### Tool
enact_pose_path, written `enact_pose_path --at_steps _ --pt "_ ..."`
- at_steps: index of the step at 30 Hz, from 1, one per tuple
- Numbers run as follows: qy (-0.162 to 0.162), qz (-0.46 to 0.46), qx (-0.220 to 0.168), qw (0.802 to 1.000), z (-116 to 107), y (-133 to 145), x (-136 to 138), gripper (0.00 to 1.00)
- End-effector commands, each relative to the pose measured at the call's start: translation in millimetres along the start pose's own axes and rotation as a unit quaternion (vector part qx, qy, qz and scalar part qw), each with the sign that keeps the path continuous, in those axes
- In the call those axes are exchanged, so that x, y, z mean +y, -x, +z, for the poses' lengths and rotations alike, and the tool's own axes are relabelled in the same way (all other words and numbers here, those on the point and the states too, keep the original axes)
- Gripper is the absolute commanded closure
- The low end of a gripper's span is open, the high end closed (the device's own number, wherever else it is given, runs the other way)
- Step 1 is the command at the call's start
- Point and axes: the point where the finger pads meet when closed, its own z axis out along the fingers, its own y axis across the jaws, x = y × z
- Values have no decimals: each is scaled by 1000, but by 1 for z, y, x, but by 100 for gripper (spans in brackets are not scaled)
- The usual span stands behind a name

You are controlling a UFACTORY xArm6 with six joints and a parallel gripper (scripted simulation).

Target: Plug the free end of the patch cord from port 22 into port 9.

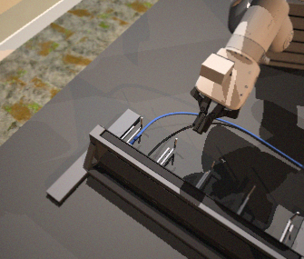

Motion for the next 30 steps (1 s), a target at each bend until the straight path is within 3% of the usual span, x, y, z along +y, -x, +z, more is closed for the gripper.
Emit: enact_pose_path --at_steps 1,11,22,30 --pt "0 0 1 1000 -42 -2 0 100" --pt "0 0 1 1000 -81 -2 0 100" --pt "0 0 1 1000 -83 -2 2 100" --pt "0 0 1 1000 -83 -2 24 100"
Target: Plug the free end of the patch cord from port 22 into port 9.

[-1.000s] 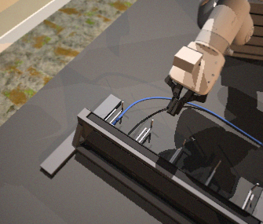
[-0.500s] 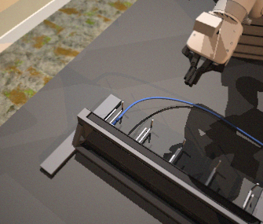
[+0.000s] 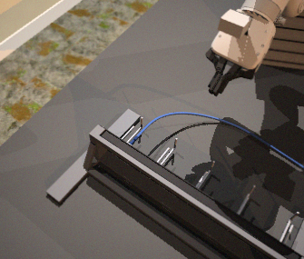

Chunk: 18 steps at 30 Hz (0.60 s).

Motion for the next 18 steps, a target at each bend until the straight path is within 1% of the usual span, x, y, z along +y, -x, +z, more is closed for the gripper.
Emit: enact_pose_path --at_steps 1,6,8,14,18 --pt "0 0 1 1000 0 -1 16 100" --pt "0 0 1 1000 0 -1 41 100" --pt "0 0 1 1000 0 -1 41 100" --pt "0 0 1 1000 0 -1 69 100" --pt "0 0 1 1000 0 -1 82 100"
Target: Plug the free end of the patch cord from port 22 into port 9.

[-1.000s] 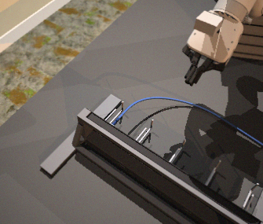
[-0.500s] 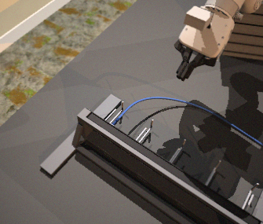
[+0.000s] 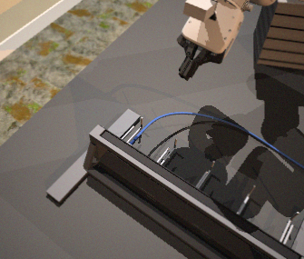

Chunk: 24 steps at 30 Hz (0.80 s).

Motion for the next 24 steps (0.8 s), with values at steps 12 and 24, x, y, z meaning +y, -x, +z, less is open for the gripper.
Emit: enact_pose_path --at_steps 12,24 --pt "-3 0 1 1000 2 -1 17 100" --pt "-3 0 1 1000 56 -1 16 100"
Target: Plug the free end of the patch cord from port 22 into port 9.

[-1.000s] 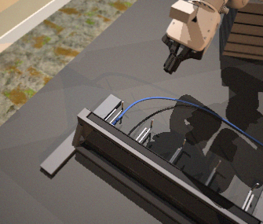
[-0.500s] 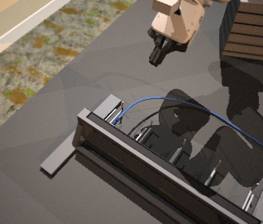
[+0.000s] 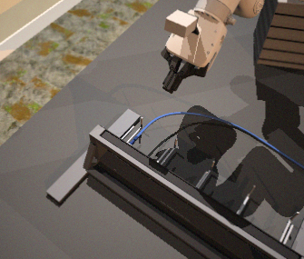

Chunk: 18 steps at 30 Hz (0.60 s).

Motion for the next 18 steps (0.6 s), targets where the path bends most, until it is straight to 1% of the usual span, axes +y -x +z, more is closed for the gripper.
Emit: enact_pose_path --at_steps 1,6,10,13,18 --pt "1 0 1 1000 25 -1 1 100" --pt "1 0 1 1000 66 -1 1 100" --pt "1 0 1 1000 89 -1 1 100" --pt "1 0 1 1000 98 -1 1 100" --pt "1 0 1 1000 100 -1 1 100"
